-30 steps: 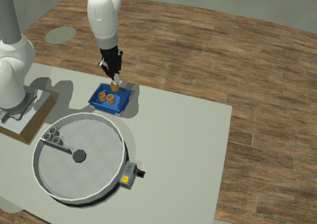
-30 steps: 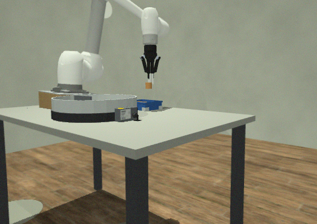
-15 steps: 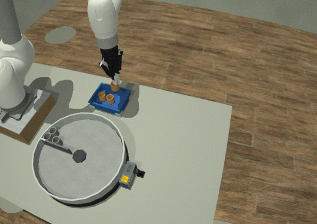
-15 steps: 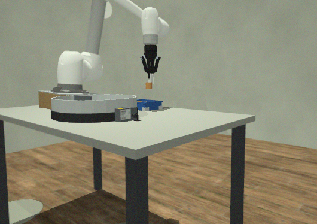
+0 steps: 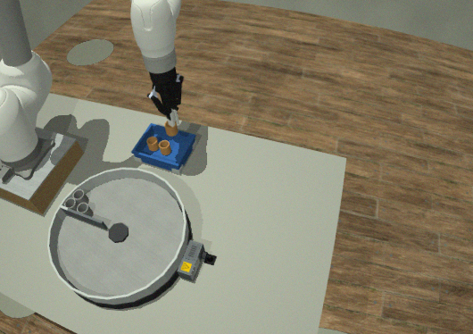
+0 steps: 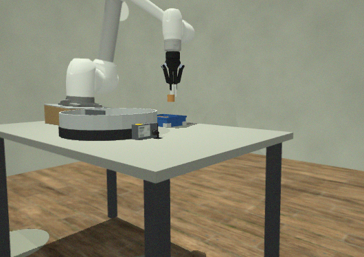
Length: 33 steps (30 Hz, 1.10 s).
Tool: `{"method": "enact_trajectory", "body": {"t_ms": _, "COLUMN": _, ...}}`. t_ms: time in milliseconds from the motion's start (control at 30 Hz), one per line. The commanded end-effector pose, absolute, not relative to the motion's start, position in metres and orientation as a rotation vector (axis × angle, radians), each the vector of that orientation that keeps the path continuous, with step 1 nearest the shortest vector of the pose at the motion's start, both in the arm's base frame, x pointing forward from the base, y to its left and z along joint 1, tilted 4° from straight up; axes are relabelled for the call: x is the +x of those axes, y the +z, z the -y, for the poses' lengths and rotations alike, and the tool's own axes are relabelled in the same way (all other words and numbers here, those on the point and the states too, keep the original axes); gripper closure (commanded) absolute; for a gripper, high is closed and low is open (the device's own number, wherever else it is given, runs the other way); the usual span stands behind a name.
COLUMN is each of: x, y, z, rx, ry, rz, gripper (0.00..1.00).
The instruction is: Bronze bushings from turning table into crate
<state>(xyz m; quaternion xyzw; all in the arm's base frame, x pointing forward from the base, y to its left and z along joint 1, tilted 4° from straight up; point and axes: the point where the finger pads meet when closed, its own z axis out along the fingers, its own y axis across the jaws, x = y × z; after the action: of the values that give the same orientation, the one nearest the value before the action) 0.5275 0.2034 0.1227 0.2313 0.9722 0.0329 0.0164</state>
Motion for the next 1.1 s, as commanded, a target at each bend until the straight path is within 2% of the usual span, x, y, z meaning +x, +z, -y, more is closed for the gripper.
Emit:
{"method": "enact_trajectory", "body": {"t_ms": 0, "x": 0.528, "y": 0.123, "z": -0.203, "rx": 0.72, "ry": 0.093, "rz": -3.026, "gripper": 1.0}}
{"method": "enact_trajectory", "body": {"t_ms": 167, "x": 0.528, "y": 0.116, "z": -0.203, "rx": 0.72, "ry": 0.093, "rz": -3.026, "gripper": 1.0}}
{"method": "enact_trajectory", "body": {"t_ms": 667, "x": 0.531, "y": 0.053, "z": -0.208, "rx": 0.72, "ry": 0.093, "rz": -3.026, "gripper": 1.0}}
{"method": "enact_trajectory", "body": {"t_ms": 1067, "x": 0.531, "y": 0.05, "z": -0.208, "rx": 0.72, "ry": 0.093, "rz": -3.026, "gripper": 1.0}}
